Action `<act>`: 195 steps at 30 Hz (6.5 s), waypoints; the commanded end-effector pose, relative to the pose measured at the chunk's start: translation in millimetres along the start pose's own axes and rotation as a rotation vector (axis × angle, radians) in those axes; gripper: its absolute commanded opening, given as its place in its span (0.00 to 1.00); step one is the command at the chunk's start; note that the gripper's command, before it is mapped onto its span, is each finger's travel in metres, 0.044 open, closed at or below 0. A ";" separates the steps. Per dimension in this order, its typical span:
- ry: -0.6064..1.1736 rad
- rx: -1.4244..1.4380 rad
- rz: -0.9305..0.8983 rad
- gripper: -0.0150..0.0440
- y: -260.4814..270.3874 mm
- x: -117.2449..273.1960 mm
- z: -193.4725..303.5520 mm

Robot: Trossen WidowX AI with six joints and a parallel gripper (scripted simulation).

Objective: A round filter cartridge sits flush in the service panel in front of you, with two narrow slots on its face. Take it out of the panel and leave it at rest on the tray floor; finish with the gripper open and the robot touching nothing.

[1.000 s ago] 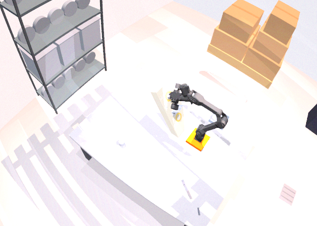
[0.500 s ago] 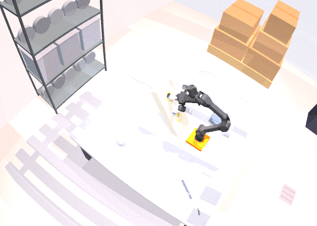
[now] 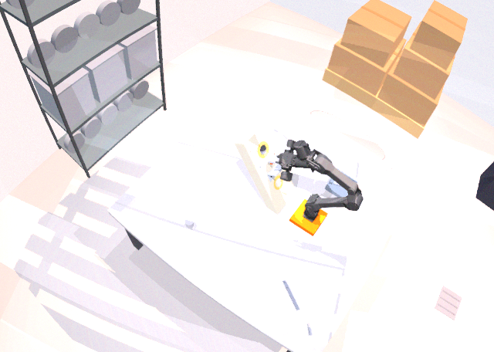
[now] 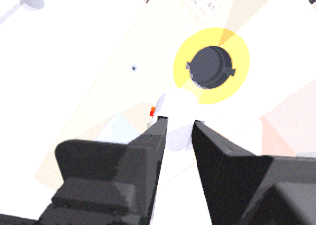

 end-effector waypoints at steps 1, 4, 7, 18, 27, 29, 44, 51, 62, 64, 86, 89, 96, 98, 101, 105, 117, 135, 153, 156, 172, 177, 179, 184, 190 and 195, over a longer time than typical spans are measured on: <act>-0.017 -0.007 0.014 0.25 5.4 1.8 11.2; -0.017 -0.007 0.014 0.25 9.8 -0.3 19.6; 0.001 0.000 0.000 0.30 8.7 -3.3 16.7; 0.001 0.000 0.000 0.44 8.7 -3.3 16.7; -0.016 -0.007 0.013 0.44 1.8 2.7 4.3; -0.017 -0.007 0.014 0.44 -7.3 5.7 -13.2; -0.031 -0.004 0.018 0.84 -43.8 53.7 -84.2; 0.151 -0.295 -0.051 0.77 -29.5 30.9 -59.4; 0.417 -0.664 -0.056 0.77 -7.6 4.5 -19.8; 0.417 -0.664 -0.056 0.77 -7.5 4.2 -19.8; 0.415 -0.664 -0.055 0.77 -1.6 -27.5 -8.4; 0.415 -0.664 -0.055 0.77 -0.7 -31.8 -6.5; 0.415 -0.664 -0.055 0.77 1.4 -40.7 -2.2; 0.415 -0.664 -0.055 0.77 1.4 -41.0 -2.1; 0.413 -0.662 -0.050 0.67 0.6 -37.2 -3.1; 0.413 -0.662 -0.050 0.63 0.6 -37.2 -3.1; 0.413 -0.662 -0.050 0.29 -1.4 -37.0 -7.1; 0.414 -0.662 -0.051 0.25 -19.4 -2.5 -43.0; 0.423 -0.660 -0.051 0.25 -35.7 39.9 -55.8; 0.427 -0.659 -0.052 0.25 -42.4 37.8 -52.6; 0.431 -0.657 -0.051 0.25 -79.4 31.7 -31.4; 0.426 -0.657 -0.049 0.25 -91.0 31.7 -23.3; 0.423 -0.657 -0.048 0.25 -95.7 31.9 -19.9; 0.428 -0.673 -0.028 0.25 -93.1 34.0 -20.0; 0.449 -0.770 0.070 0.25 -106.1 34.2 -4.7; 0.465 -0.871 0.165 0.25 -117.5 35.6 10.7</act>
Point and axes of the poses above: the point midway between the two fingers, 35 mm back from their tips, its own x axis back along the fingers, its own y axis across the jaws, z = x × y, the point moved 9 cm from there along x, back along the fingers, and after that the axes turned 11 degrees about -x, right-handed, at the moved point
